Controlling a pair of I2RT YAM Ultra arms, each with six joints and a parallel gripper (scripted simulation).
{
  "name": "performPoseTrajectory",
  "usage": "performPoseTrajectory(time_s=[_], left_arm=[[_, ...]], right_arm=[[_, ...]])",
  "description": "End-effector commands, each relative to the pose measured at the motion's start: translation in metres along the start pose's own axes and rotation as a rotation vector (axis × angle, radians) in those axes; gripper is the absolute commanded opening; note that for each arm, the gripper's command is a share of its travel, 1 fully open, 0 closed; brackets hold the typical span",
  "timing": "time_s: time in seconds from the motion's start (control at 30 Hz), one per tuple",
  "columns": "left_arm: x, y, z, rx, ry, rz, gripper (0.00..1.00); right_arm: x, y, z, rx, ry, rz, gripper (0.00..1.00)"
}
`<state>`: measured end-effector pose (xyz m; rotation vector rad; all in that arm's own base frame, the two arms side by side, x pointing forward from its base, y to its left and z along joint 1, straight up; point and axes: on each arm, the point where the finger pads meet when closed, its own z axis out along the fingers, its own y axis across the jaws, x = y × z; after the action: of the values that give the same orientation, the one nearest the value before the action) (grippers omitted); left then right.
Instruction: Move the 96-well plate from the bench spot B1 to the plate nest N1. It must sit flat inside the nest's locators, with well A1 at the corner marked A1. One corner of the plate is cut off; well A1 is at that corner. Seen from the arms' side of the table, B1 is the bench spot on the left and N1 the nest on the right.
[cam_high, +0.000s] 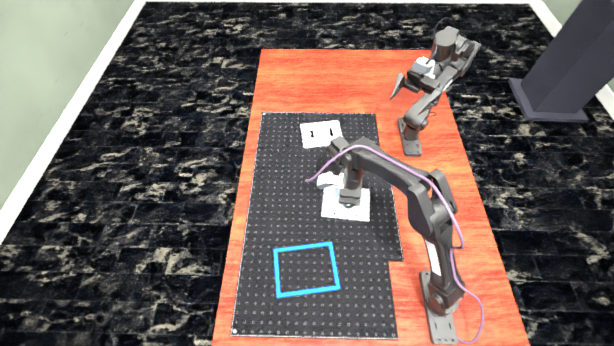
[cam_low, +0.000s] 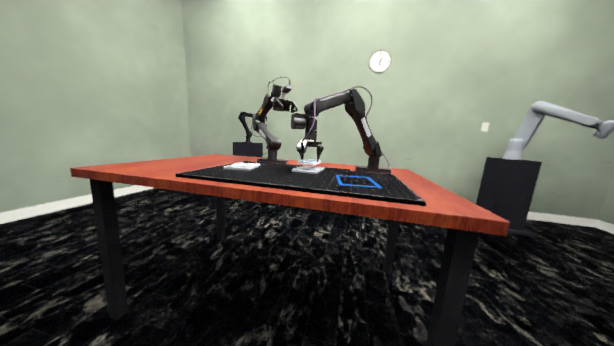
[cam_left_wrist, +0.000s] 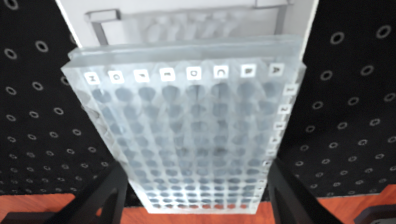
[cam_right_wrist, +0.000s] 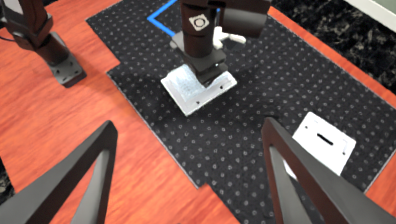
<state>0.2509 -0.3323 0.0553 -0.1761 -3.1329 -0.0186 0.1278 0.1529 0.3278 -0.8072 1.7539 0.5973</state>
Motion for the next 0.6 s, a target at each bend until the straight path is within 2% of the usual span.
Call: performPoseTrajectory(time_s=[0.0, 0.33, 0.57], left_arm=[[-0.007, 0.002, 0.001, 0.006, -0.009, -0.022, 0.78], [-0.007, -0.003, -0.004, 0.025, -0.025, -0.021, 0.78], [-0.009, -0.002, 0.012, 0.021, -0.024, -0.03, 0.78]], right_arm=[[-0.011, -0.001, -0.006, 0.005, -0.032, 0.002, 1.0], [-0.011, -0.001, -0.006, 0.005, -0.032, 0.002, 1.0], [-0.011, -0.001, -0.006, 0.005, -0.032, 0.002, 1.0]])
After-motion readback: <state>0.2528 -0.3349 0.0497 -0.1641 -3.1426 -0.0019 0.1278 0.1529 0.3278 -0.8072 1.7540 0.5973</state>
